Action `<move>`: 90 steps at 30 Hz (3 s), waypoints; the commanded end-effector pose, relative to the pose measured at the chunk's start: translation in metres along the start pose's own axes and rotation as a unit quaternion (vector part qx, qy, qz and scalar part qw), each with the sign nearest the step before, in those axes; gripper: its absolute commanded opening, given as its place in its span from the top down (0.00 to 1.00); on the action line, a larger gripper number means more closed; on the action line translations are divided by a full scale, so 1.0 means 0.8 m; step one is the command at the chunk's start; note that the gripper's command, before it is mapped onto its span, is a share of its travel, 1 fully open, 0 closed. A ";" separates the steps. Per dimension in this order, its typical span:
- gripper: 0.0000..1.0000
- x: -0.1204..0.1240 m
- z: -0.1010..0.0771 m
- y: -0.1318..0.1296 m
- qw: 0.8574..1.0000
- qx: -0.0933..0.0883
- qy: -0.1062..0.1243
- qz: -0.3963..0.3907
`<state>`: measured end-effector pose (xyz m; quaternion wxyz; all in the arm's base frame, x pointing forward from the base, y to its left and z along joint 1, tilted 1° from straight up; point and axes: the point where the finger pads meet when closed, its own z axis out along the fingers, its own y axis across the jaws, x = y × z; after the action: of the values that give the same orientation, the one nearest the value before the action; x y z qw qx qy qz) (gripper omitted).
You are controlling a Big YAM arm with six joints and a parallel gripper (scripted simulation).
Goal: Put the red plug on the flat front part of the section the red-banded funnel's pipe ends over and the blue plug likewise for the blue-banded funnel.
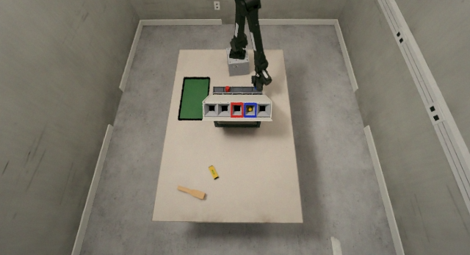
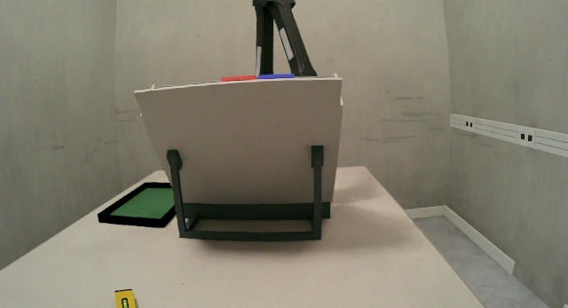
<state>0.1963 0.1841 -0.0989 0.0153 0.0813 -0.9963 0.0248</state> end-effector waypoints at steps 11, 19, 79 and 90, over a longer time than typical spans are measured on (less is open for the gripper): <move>1.00 -0.011 0.003 0.004 1.000 -0.008 -0.012 0.000; 1.00 -0.011 0.009 0.003 1.000 -0.008 -0.012 0.000; 0.41 -0.013 0.027 0.005 0.999 -0.020 -0.030 0.000; 0.41 -0.013 0.027 0.005 0.999 -0.020 -0.030 0.000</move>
<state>0.2018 0.1852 -0.1224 -0.0081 0.0816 -0.9966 0.0057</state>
